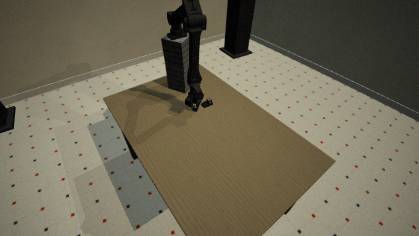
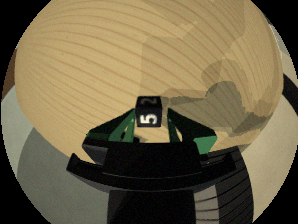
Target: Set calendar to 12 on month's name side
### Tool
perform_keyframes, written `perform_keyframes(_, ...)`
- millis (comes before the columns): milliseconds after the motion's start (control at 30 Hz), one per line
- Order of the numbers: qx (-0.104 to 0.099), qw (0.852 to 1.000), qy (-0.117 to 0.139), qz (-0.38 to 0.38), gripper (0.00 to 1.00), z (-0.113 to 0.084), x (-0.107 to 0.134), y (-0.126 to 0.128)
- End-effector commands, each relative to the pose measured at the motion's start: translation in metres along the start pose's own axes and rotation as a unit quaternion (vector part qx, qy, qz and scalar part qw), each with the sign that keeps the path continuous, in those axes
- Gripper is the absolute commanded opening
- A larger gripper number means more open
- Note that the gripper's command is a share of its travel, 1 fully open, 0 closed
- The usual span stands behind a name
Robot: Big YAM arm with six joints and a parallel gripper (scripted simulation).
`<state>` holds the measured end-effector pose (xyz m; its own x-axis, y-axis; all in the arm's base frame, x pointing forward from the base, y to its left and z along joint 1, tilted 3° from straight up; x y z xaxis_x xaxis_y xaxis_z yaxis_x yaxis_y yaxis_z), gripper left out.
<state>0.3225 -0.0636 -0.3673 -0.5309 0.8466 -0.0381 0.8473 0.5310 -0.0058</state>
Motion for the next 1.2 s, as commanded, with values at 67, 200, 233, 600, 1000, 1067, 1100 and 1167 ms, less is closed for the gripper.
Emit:
perform_keyframes(67,-0.004,1.000,-0.006,0.005,0.44,-0.027,-0.009,0.002)
perform_keyframes(200,-0.005,1.000,-0.006,0.004,0.44,-0.047,-0.007,0.004)
perform_keyframes(233,-0.005,1.000,-0.006,0.004,0.44,-0.053,-0.006,0.005)
perform_keyframes(600,-0.006,1.000,-0.007,0.000,0.44,-0.091,-0.004,0.007)
perform_keyframes(1000,-0.011,1.000,-0.011,0.000,1.00,-0.096,-0.008,0.012)
perform_keyframes(1067,-0.011,1.000,-0.011,0.000,1.00,-0.096,-0.008,0.012)
perform_keyframes(1100,-0.011,1.000,-0.011,0.000,1.00,-0.096,-0.008,0.012)
perform_keyframes(1167,-0.011,1.000,-0.011,0.000,1.00,-0.096,-0.008,0.012)
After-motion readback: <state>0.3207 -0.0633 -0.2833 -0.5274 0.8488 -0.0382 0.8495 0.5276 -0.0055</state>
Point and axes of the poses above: the point where the finger pads meet when closed, its own z axis out along the fingers, its own y axis across the jaws, x = y × z, the point moved 2 cm from there along -z, back along the fingers, and after that the axes turned 4 degrees about z, right-handed, at the moved point
